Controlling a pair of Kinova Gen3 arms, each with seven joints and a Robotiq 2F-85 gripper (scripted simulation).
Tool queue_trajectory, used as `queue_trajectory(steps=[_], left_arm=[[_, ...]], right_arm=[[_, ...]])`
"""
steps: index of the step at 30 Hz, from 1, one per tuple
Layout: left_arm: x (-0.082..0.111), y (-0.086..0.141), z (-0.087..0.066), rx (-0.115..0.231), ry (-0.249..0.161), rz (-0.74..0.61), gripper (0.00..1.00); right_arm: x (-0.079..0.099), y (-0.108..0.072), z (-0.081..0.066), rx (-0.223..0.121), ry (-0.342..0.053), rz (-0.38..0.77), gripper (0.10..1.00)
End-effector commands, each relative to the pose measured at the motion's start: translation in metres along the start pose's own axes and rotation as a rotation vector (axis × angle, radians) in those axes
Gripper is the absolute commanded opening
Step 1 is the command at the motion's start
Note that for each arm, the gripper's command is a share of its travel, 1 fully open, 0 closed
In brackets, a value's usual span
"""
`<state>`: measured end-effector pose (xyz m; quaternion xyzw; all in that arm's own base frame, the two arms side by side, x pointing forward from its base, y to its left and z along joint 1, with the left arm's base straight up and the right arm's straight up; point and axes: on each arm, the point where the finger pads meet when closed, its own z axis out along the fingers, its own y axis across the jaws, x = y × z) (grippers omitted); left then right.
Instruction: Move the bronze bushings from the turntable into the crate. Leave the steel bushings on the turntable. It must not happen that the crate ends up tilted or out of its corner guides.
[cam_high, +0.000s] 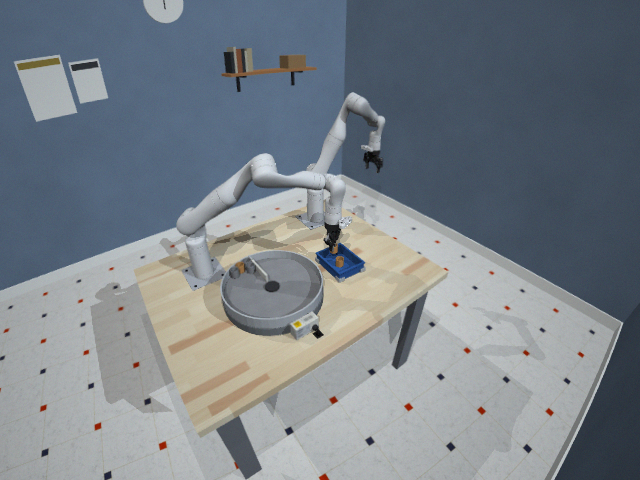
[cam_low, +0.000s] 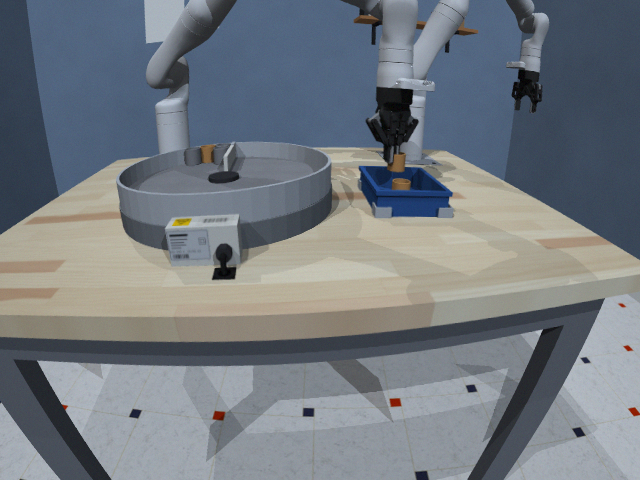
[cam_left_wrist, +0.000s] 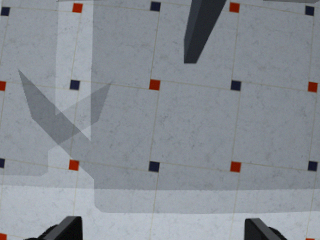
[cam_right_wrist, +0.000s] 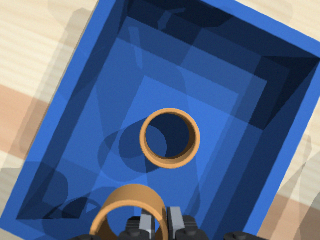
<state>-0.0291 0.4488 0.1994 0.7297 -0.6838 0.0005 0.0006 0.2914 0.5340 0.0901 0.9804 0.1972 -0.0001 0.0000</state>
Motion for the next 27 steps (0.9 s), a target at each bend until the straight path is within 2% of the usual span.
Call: queue_trajectory(steps=[1,7,27], left_arm=[[0.0,0.0,-0.001,0.0,-0.002,0.0,1.0],[0.0,0.0,-0.001,0.0,-0.002,0.0,1.0],[0.0,0.0,-0.001,0.0,-0.002,0.0,1.0]], right_arm=[[0.0,0.0,0.0,0.002,0.002,0.0,0.099],[0.0,0.0,0.004,0.002,0.002,0.0,0.099],[0.001,0.0,0.034,0.002,0.002,0.0,0.099]])
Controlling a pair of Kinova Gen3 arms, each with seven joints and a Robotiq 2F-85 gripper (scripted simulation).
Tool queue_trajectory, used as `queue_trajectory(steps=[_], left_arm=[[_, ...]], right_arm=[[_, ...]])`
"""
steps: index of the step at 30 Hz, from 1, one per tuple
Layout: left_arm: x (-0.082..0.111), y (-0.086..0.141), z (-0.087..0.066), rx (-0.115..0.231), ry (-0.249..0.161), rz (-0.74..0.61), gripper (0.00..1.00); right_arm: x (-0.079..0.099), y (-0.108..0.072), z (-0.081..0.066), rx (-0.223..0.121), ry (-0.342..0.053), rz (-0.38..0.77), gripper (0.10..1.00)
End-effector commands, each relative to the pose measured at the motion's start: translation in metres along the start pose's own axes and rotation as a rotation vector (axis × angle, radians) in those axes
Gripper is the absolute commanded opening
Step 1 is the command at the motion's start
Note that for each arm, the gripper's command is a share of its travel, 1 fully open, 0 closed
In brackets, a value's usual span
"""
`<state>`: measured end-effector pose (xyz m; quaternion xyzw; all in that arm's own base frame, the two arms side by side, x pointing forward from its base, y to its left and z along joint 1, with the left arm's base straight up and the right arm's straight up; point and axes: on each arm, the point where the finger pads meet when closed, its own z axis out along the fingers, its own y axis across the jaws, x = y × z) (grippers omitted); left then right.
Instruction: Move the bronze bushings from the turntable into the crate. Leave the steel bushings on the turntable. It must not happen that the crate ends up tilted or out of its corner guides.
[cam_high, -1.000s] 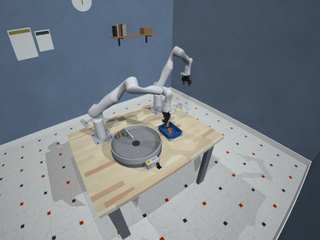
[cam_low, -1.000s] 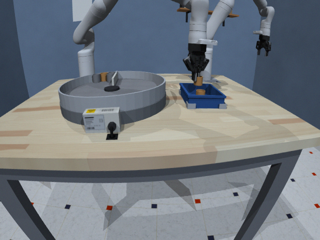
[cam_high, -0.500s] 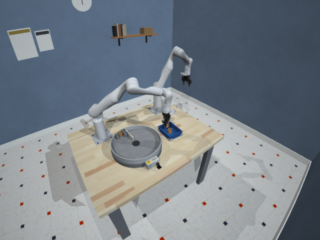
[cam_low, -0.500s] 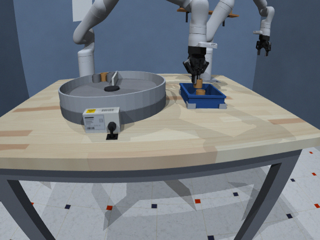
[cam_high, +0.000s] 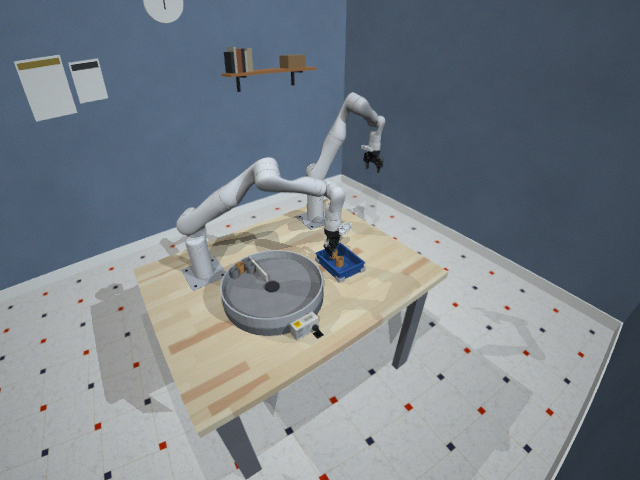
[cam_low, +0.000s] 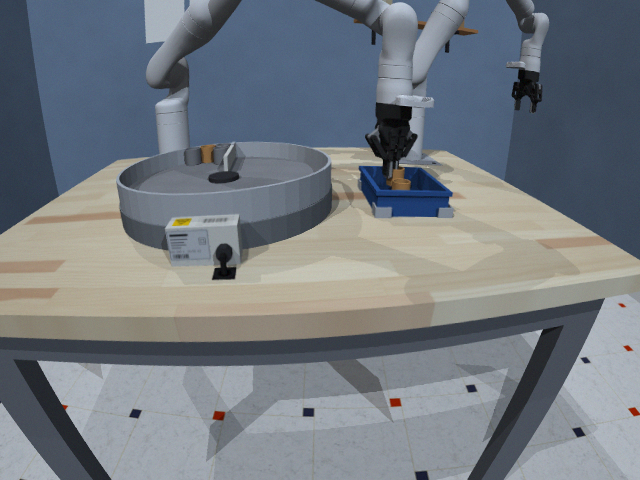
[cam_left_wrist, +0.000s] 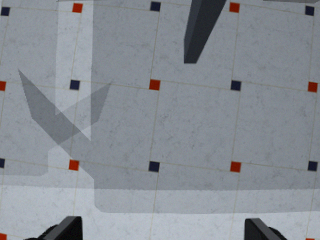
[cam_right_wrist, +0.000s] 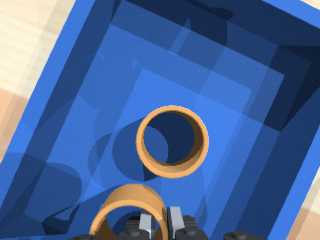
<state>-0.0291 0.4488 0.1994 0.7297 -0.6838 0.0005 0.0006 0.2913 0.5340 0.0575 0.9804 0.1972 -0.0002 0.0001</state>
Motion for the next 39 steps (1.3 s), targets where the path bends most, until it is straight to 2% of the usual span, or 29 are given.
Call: queue_trajectory(steps=[1,9,39], left_arm=[[-0.0003,0.0,-0.0006,0.0,-0.002,0.0,1.0],[-0.0003,0.0,-0.0006,0.0,-0.002,0.0,1.0],[-0.0003,0.0,-0.0006,0.0,-0.002,0.0,1.0]], right_arm=[[0.0006,-0.0005,0.0021,0.002,0.002,0.0,0.099],[0.0006,-0.0005,0.0067,0.002,0.002,0.0,0.099],[0.0006,-0.0005,0.0069,0.002,0.002,0.0,0.099]])
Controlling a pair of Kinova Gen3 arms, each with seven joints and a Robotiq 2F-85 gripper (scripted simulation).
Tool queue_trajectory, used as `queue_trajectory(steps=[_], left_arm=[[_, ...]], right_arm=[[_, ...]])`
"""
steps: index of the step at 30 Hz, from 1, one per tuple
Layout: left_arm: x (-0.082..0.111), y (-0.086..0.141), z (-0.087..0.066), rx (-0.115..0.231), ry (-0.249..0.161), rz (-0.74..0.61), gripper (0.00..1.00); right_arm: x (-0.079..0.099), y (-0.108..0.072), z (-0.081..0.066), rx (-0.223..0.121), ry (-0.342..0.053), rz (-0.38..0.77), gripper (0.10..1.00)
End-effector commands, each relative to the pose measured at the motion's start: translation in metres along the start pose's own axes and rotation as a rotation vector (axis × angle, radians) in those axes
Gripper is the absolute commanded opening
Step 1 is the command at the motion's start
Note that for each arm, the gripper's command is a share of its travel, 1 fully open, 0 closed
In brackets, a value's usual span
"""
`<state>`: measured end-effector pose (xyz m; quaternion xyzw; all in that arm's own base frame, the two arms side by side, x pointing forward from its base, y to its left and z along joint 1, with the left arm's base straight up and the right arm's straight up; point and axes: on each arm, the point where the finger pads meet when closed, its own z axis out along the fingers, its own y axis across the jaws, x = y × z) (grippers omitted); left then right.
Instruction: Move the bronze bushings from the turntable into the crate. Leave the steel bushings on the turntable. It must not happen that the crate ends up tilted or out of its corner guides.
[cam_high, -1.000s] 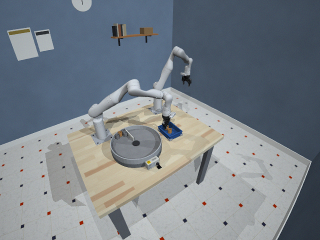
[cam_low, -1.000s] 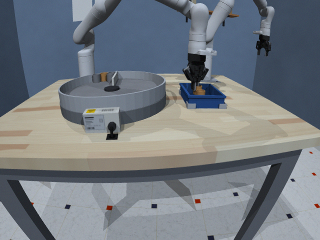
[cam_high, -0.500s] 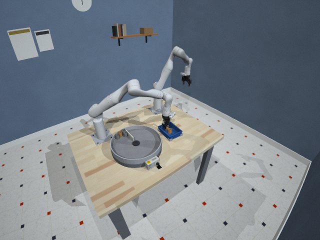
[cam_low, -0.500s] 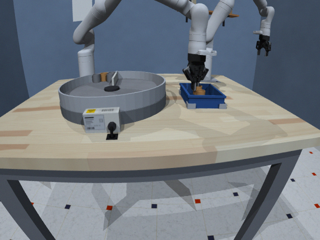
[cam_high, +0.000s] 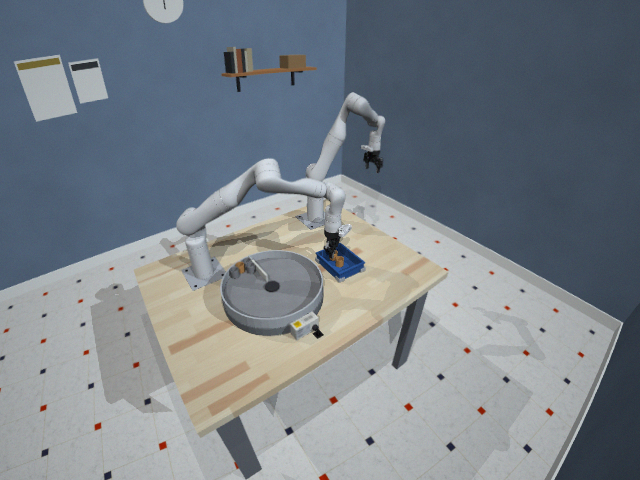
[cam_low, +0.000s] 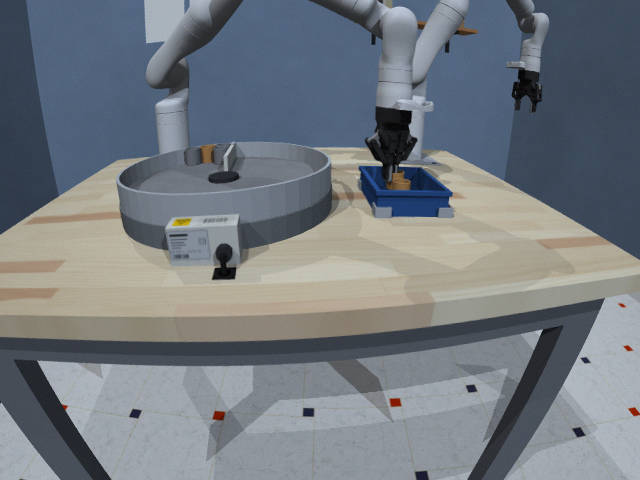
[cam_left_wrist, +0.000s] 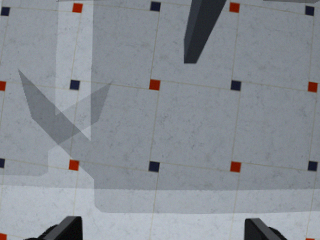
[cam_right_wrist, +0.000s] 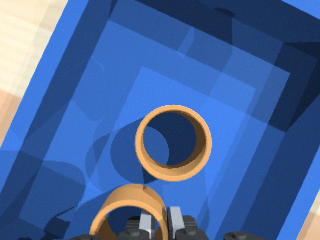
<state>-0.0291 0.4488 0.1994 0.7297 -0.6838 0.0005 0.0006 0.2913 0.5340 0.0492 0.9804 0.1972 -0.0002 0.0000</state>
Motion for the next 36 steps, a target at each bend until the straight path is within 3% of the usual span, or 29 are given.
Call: queue_trajectory(steps=[1,36], left_arm=[[-0.0003,0.0,-0.0006,0.0,-0.002,0.0,1.0],[-0.0003,0.0,-0.0006,0.0,-0.002,0.0,1.0]], right_arm=[[0.0006,-0.0005,-0.0014,0.002,0.002,0.0,0.099],[0.0006,-0.0005,0.0043,0.002,0.002,0.0,0.099]])
